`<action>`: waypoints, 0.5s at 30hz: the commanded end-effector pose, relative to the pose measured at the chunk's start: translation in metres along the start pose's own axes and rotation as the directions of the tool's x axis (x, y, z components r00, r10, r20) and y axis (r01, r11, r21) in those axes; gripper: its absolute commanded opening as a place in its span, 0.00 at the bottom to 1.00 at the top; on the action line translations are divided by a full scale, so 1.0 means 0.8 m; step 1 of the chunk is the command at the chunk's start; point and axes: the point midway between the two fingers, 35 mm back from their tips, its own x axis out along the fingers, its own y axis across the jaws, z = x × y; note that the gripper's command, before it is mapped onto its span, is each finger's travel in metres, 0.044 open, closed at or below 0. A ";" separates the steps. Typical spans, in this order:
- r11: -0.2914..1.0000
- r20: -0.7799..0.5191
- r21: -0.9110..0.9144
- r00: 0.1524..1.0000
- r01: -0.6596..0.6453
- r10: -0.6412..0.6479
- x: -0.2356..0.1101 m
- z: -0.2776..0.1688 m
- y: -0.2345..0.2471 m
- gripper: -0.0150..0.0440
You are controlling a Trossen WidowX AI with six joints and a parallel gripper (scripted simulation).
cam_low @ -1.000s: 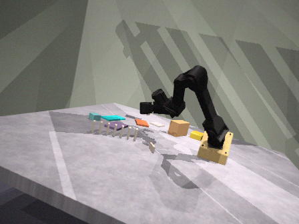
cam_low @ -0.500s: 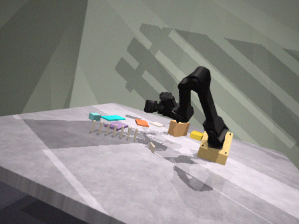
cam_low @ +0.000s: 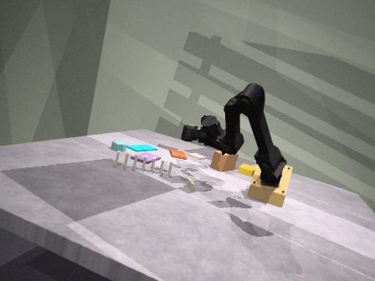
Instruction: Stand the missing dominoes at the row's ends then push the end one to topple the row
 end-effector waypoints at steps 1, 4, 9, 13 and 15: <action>1.000 0.005 0.006 1.000 0.000 0.000 0.000 0.001 0.000 0.44; 1.000 0.003 0.006 1.000 0.002 -0.002 0.002 -0.009 0.001 0.44; 1.000 -0.002 0.006 1.000 0.006 -0.006 0.005 -0.029 0.004 0.44; 1.000 -0.003 0.007 1.000 0.008 -0.008 0.007 -0.045 0.005 0.44; 1.000 -0.004 0.008 1.000 0.008 -0.008 0.008 -0.053 0.005 0.44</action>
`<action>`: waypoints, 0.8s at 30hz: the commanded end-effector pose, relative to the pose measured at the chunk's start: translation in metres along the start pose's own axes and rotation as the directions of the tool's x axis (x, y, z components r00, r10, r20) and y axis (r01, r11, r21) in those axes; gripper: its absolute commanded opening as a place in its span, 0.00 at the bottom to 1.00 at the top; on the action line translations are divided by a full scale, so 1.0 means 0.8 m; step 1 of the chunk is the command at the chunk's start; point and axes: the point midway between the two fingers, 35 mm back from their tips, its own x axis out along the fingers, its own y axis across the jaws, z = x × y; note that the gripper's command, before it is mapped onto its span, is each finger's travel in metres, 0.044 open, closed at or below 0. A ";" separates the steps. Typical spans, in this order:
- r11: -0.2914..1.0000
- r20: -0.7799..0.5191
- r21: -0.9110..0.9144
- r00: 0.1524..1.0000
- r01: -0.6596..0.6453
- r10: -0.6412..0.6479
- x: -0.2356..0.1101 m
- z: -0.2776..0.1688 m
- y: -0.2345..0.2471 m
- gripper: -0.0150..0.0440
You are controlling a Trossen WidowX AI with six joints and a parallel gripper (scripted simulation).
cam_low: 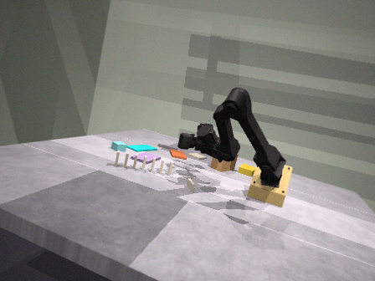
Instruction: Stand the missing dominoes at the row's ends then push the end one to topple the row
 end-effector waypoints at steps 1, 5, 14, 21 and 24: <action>1.000 0.004 0.006 1.000 -0.001 0.001 0.003 -0.014 0.002 0.44; 1.000 0.004 0.007 1.000 0.000 0.000 0.004 -0.030 0.003 0.44; 1.000 0.007 0.007 1.000 -0.001 0.001 0.002 -0.067 0.001 0.44; 1.000 0.011 0.007 1.000 -0.003 0.003 -0.002 -0.093 -0.003 0.44; 1.000 0.011 0.007 1.000 -0.003 0.003 -0.002 -0.093 -0.003 0.44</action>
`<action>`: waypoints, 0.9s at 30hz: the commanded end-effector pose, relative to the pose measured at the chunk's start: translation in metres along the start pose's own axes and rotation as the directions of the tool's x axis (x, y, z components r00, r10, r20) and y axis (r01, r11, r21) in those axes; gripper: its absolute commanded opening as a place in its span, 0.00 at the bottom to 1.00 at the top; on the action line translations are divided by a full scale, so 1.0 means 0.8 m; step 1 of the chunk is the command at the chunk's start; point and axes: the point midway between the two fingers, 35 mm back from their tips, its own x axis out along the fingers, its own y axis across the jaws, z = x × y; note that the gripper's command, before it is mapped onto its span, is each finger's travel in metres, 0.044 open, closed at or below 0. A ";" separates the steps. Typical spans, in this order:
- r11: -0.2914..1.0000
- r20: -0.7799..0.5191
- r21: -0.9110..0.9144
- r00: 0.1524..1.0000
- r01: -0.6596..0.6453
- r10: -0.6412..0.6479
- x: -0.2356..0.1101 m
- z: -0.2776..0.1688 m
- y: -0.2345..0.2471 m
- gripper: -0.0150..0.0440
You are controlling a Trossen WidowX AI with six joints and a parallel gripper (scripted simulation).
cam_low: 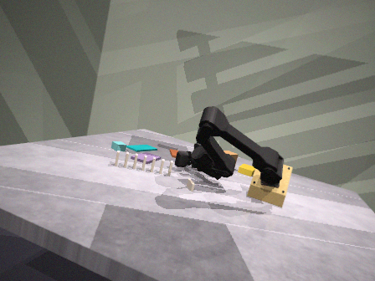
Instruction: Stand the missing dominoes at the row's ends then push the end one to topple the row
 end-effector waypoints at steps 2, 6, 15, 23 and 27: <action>1.000 0.010 0.010 1.000 -0.002 0.002 0.001 -0.001 0.001 0.44; 1.000 0.010 0.010 1.000 -0.002 0.002 0.001 -0.001 0.001 0.44; 1.000 0.010 0.010 1.000 -0.002 0.002 0.001 -0.001 0.001 0.75; 1.000 0.010 0.010 1.000 -0.002 0.002 0.001 -0.001 0.001 1.00; 1.000 0.007 0.007 1.000 -0.002 0.002 0.003 0.030 0.002 1.00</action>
